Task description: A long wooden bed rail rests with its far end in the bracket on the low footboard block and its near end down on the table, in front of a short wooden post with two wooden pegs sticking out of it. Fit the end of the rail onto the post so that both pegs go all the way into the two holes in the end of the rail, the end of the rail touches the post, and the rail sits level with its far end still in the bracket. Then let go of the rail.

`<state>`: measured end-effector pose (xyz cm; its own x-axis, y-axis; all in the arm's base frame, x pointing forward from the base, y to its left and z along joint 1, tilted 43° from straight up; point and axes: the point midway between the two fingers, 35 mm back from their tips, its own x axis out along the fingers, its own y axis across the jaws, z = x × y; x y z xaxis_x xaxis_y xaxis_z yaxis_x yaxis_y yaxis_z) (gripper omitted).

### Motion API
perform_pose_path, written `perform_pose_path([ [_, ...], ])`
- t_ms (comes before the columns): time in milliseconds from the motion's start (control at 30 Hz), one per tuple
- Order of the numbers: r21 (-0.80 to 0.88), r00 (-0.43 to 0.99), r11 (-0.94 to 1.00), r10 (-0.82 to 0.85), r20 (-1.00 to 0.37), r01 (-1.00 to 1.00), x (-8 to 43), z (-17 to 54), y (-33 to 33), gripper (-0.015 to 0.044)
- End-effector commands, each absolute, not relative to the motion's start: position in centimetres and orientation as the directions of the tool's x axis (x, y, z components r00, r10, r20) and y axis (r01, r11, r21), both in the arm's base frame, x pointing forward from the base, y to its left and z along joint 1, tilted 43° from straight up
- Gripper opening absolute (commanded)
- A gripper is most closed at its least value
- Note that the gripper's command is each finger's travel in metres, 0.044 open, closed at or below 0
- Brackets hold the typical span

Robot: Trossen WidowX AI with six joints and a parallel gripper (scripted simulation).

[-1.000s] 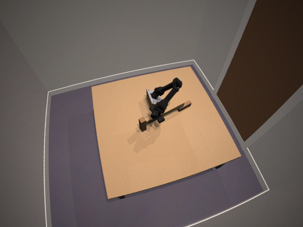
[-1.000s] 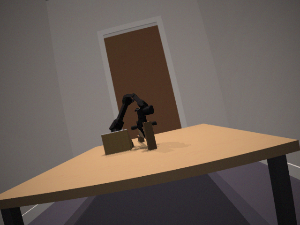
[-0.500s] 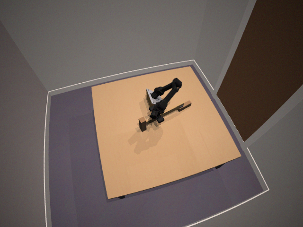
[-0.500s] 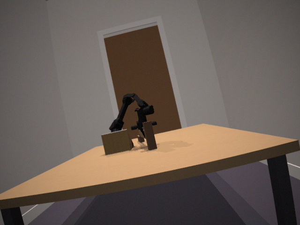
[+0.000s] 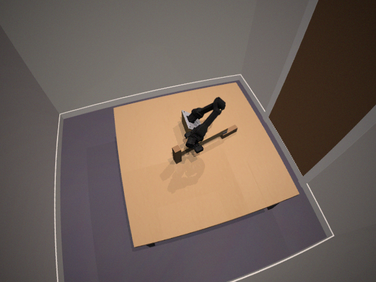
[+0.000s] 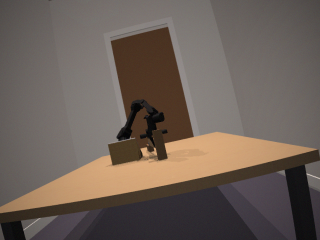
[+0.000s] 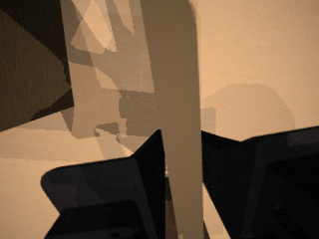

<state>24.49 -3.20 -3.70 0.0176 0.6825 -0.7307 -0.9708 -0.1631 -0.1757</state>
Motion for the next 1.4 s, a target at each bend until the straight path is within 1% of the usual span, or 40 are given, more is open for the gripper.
perform_pose_path([
  [0,-0.182,0.026,-0.159,0.680,-0.733,-0.970,24.72,-3.72,-3.55,0.0000],
  [1267,-0.182,0.026,-0.159,0.679,-0.733,-0.970,24.95,-4.33,-4.26,0.0000],
  [1367,-0.176,0.017,-0.163,0.682,-0.731,-0.971,24.72,-4.33,-3.92,0.0079],
])
